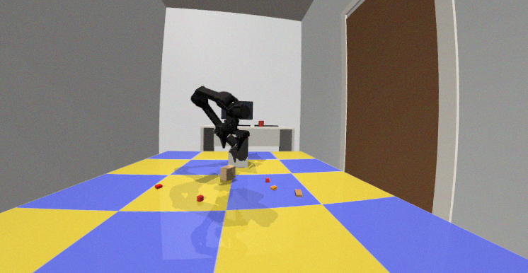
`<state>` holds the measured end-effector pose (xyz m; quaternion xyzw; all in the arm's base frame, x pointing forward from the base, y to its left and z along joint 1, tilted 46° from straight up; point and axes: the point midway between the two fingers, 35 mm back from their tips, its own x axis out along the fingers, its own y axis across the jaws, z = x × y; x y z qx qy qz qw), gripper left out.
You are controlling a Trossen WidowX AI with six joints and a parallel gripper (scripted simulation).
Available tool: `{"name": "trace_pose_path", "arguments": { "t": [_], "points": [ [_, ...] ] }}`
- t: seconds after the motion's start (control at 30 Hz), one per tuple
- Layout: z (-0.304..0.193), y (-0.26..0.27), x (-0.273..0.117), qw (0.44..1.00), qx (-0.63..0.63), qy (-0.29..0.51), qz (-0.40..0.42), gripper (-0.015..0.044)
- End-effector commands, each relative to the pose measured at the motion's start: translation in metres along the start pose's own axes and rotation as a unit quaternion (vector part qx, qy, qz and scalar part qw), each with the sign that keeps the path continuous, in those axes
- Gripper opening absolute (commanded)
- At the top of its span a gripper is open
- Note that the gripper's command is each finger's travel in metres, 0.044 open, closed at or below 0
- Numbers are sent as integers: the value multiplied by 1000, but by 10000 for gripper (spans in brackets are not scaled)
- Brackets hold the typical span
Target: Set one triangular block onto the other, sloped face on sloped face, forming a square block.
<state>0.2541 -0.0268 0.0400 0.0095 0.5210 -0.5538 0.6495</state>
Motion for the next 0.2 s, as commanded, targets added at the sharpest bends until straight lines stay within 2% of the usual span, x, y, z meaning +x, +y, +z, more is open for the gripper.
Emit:
{"name": "trace_pose_path", "arguments": {
  "t": [0.0, 0.17],
  "points": [
    [0, 0, 0, 1000, -1, 0, 0, 440],
    [0, 0, 0, 1000, -1, 0, 0, 440]
  ]
}}
